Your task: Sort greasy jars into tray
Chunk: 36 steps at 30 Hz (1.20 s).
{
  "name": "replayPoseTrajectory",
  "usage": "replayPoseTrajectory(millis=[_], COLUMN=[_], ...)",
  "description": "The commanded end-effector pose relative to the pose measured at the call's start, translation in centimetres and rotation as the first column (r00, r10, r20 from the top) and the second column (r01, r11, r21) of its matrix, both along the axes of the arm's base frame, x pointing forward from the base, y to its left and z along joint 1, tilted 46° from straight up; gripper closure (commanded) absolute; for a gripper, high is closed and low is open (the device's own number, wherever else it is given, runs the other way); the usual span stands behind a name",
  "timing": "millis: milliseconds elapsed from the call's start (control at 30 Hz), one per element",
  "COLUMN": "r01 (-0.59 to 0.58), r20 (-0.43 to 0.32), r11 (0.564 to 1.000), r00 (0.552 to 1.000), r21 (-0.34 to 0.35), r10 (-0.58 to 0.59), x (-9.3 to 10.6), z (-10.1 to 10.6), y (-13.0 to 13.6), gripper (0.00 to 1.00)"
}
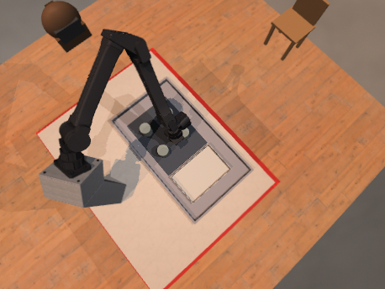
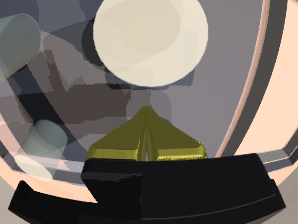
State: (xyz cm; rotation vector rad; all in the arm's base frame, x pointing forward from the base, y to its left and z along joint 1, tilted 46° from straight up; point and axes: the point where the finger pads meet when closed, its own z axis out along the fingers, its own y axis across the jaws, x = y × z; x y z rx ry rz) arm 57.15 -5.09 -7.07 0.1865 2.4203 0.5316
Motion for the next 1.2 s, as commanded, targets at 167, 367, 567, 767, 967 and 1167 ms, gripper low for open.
replayPoseTrajectory(millis=[167, 367, 567, 767, 967, 1167], r01=[0.014, 0.014, 0.014, 0.014, 0.014, 0.014], r20=[0.020, 0.020, 0.020, 0.020, 0.020, 0.020], r11=[1.000, 1.000, 1.000, 1.000, 1.000, 1.000], r00=[1.000, 1.000, 1.000, 1.000, 1.000, 1.000], r21=[0.003, 0.003, 0.003, 0.003, 0.003, 0.003], r10=[-0.014, -0.014, -0.014, -0.014, -0.014, -0.014], x=[0.63, 0.69, 0.74, 0.79, 0.85, 0.89], z=[0.85, 0.89, 0.93, 0.97, 1.02, 1.05], y=[-0.14, -0.17, -0.18, -0.20, -0.22, -0.24], gripper=[1.00, 1.00, 1.00, 1.00, 1.00, 1.00])
